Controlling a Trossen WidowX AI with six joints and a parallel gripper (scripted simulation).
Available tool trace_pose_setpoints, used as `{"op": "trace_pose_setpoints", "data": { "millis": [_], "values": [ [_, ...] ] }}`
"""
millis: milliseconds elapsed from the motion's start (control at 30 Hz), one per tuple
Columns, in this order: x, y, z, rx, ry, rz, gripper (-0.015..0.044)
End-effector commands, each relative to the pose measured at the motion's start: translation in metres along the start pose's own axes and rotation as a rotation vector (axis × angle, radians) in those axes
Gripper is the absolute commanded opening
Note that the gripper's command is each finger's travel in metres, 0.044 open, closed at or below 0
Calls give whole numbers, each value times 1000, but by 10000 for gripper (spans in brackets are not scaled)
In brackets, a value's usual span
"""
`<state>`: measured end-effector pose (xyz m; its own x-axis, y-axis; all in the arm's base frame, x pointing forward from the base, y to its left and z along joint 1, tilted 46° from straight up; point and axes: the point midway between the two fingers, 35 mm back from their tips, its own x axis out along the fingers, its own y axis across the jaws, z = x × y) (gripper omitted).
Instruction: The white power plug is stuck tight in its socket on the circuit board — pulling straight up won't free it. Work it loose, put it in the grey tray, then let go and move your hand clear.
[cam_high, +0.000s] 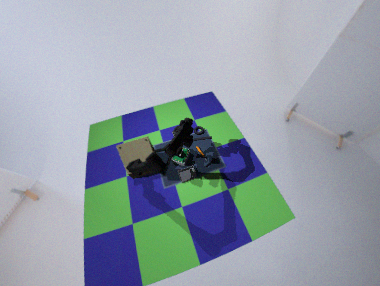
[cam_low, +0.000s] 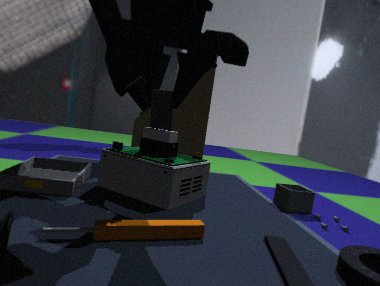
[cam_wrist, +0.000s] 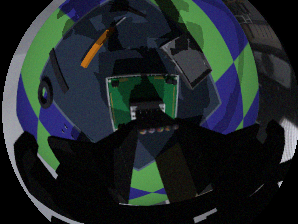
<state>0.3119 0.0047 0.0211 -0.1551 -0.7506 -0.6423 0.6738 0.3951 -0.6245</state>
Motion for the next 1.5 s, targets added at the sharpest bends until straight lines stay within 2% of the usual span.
{"op": "trace_pose_setpoints", "data": {
  "millis": [0,467,700,1067,1367,1467],
  "values": [
    [-18,7,-2,-9,-21,-16,0],
    [-20,-16,-2,-14,-19,260,0],
    [-22,-5,-2,-12,-20,122,0],
    [-32,-6,-2,-12,-20,122,0],
    [-1,-2,-2,-11,-21,122,0],
    [-1,-2,-2,-11,-21,122,79]
  ]
}}
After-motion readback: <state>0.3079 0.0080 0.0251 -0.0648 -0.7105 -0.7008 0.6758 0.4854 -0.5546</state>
